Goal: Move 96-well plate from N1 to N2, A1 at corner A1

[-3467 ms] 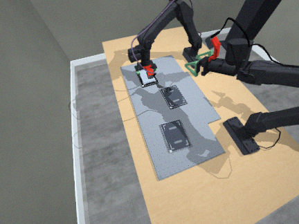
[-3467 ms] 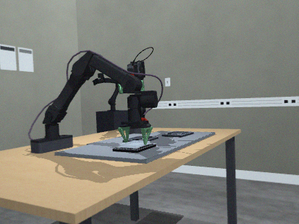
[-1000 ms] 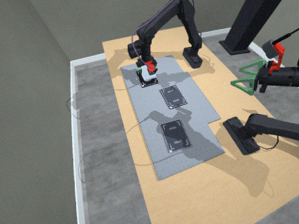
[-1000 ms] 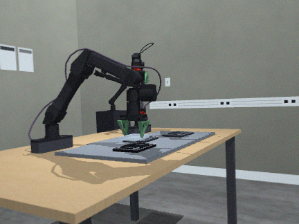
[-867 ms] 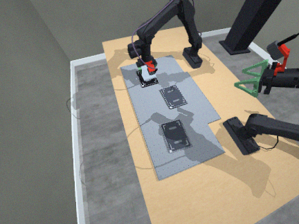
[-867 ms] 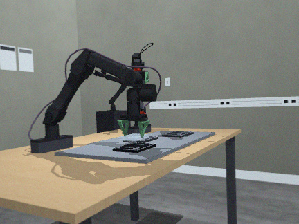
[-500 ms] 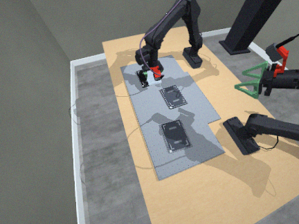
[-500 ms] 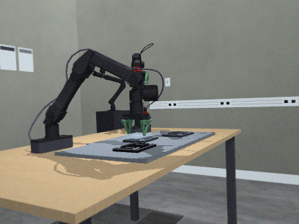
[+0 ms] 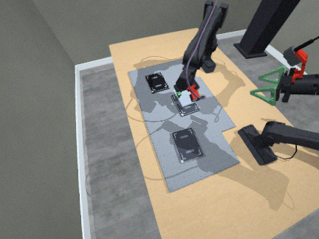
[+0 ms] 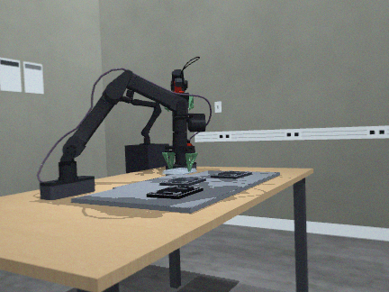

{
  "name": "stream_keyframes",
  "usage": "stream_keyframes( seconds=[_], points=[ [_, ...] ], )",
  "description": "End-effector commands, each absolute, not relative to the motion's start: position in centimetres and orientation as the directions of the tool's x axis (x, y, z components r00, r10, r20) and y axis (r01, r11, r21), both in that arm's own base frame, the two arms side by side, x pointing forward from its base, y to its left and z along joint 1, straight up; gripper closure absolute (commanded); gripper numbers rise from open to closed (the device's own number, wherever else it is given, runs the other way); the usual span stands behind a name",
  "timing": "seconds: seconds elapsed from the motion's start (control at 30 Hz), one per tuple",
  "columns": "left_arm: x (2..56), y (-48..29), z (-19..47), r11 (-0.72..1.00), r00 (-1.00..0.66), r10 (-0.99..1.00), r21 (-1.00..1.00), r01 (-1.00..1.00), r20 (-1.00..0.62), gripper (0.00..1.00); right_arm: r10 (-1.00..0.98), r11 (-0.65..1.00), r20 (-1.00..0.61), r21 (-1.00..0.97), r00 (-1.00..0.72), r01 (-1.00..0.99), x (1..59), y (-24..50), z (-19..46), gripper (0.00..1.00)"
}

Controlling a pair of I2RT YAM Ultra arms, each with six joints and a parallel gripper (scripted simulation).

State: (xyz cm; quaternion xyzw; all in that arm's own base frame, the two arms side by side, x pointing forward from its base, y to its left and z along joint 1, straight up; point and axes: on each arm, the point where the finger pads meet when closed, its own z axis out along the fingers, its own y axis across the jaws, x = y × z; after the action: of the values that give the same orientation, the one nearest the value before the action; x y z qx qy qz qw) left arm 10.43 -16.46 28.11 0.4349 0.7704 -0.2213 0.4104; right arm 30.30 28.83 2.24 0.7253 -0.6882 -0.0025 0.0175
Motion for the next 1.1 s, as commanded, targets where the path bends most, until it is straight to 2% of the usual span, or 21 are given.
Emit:
stream_keyframes(
  seconds=[0.0, 1.07],
  points=[
    [10.5, -16.2, 29.7, 0.534, -0.270, 0.454, 0.016, 0.846, -0.849, 0.00, -1.000, -0.030, 0.005, 0.011, 0.030, -0.999, 30.2, 30.8, 3.6, 0.21],
    [10.5, -16.4, 29.2, 0.528, -0.274, 0.467, 0.016, 0.849, -0.841, 0.00, -0.999, -0.013, -0.038, -0.031, 0.014, -0.999, 31.5, 31.5, 3.7, 0.21]
  ],
)
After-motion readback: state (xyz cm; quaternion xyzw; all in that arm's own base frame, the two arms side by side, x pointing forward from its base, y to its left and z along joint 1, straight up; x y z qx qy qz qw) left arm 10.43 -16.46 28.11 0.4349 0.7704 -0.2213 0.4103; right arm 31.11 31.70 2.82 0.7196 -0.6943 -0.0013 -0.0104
